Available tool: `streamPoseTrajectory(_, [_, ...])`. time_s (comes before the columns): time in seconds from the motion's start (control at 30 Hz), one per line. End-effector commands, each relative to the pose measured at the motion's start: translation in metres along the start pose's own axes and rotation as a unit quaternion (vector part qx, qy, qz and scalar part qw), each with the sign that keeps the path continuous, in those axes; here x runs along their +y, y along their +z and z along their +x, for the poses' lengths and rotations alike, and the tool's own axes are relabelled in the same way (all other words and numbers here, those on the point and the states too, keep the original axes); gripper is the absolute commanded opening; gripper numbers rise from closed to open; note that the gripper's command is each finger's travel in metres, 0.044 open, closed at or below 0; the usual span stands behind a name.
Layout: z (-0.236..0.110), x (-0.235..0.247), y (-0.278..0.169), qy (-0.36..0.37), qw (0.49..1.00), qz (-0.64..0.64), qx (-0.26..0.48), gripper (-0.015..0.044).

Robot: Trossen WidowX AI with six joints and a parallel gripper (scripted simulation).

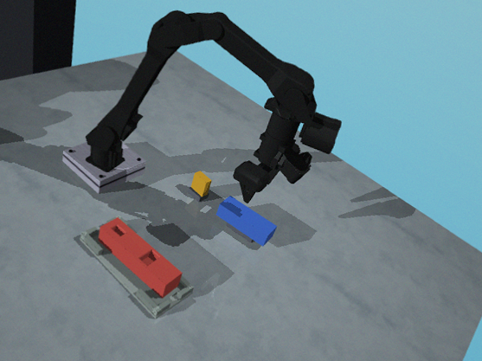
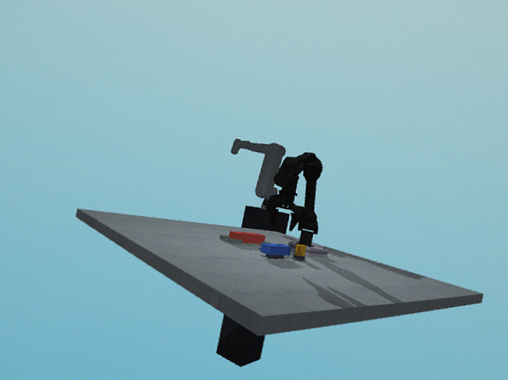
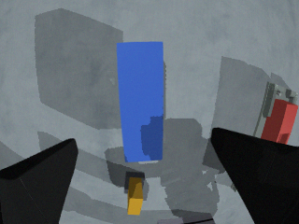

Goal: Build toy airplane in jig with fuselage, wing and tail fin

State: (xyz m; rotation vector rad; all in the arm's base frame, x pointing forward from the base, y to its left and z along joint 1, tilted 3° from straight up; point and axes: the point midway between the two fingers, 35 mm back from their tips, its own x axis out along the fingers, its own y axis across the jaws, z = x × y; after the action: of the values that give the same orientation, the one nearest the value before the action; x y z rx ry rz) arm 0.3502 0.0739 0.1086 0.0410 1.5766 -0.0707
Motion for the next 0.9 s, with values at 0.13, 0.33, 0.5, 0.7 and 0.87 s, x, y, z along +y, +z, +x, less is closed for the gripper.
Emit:
streamPoseTrajectory(0.13, [0.036,-0.002,0.002,-0.001,1.0,0.01,0.0,0.044])
streamPoseTrajectory(0.33, [0.046,-0.002,0.002,-0.001,1.0,0.01,0.0,0.044])
streamPoseTrajectory(0.5, [0.052,-0.002,0.002,-0.001,1.0,0.01,0.0,0.044])
streamPoseTrajectory(0.7, [0.061,-0.002,0.002,-0.001,1.0,0.01,0.0,0.044])
streamPoseTrajectory(0.87, [0.07,-0.002,0.002,-0.001,1.0,0.01,0.0,0.044])
